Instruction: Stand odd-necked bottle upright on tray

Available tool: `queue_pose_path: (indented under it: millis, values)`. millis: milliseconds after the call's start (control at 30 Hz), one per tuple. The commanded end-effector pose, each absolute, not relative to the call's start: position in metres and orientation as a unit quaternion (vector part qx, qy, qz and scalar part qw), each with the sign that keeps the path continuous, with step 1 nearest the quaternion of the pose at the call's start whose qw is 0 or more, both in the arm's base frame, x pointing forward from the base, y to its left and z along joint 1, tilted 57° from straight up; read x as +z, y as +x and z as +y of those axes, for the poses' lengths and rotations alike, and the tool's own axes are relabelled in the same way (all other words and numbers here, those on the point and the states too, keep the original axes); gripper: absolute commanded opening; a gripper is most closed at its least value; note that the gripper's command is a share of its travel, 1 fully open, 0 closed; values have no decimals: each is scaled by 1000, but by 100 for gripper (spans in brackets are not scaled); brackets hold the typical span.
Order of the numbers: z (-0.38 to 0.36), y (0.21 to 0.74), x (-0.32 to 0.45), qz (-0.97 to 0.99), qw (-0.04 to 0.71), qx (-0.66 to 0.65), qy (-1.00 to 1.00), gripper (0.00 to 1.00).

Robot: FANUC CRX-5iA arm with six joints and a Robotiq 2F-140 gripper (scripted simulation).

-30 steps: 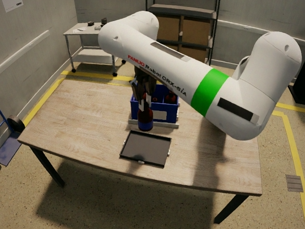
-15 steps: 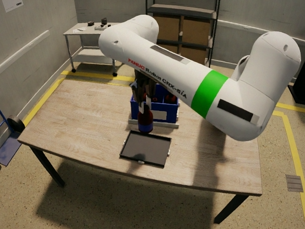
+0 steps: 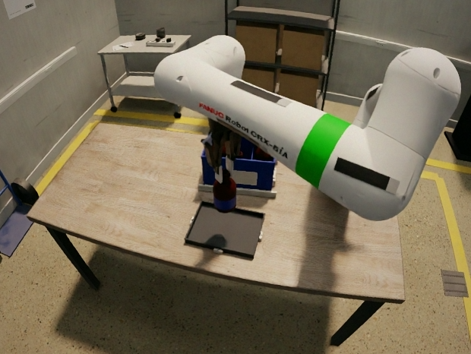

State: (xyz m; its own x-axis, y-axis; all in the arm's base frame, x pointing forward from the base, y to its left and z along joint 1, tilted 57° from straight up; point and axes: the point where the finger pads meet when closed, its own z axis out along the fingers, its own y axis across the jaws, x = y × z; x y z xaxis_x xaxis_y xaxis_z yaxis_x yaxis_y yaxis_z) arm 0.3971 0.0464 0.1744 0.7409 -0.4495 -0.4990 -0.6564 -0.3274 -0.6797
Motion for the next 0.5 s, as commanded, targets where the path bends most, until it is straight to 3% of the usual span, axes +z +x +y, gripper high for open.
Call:
queue_pose_path:
  millis: [0,467]
  values:
    - [50,398,172,343,468,110,-807,10]
    - [85,404,149,343,468,110,-807,10]
